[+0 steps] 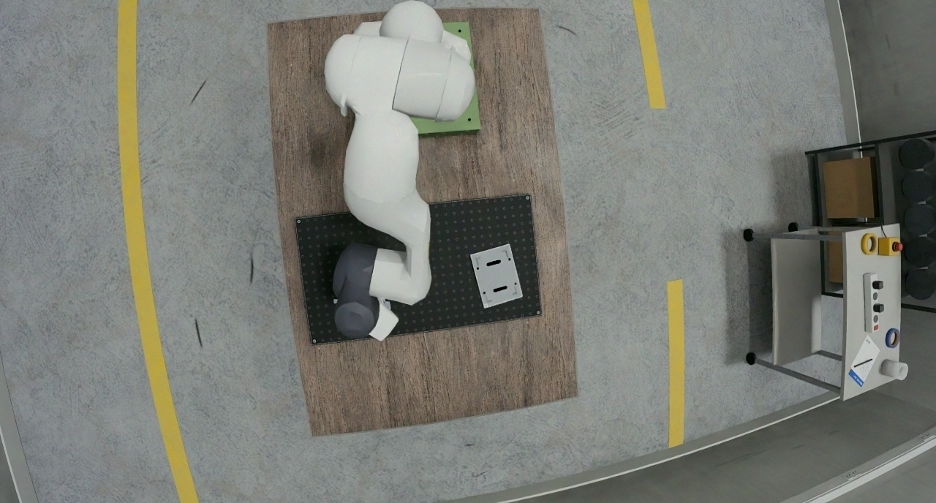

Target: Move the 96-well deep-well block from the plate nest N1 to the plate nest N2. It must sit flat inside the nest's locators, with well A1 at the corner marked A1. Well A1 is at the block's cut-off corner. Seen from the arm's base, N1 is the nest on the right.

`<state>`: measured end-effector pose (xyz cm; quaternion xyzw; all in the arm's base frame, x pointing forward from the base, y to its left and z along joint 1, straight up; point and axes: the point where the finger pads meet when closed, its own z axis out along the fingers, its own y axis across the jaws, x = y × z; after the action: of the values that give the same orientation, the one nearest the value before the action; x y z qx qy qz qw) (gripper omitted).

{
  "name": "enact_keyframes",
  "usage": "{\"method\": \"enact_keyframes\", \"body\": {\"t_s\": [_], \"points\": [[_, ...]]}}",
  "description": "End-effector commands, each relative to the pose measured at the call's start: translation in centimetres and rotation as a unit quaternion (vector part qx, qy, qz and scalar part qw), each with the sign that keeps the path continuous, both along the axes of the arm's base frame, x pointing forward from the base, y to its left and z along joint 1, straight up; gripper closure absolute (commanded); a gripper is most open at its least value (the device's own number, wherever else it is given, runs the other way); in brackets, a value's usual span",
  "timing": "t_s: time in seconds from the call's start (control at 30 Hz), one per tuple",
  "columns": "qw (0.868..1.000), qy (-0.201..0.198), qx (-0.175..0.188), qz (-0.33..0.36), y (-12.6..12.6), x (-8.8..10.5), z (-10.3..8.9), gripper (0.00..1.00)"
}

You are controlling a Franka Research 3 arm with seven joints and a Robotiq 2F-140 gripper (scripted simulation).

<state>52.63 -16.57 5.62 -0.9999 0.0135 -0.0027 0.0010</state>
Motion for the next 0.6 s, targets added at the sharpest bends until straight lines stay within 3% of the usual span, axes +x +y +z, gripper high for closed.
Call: {"method": "enact_keyframes", "body": {"t_s": [0.0,0.43,0.57], "points": [[1.0,0.001,-0.001,-0.001,-0.05,-0.05,0.13,0.4],[1.0,0.001,-0.001,-0.001,-0.05,-0.05,0.13,0.4],[0.999,0.001,-0.001,0.032,0.62,-0.02,0.13,0.4]]}}
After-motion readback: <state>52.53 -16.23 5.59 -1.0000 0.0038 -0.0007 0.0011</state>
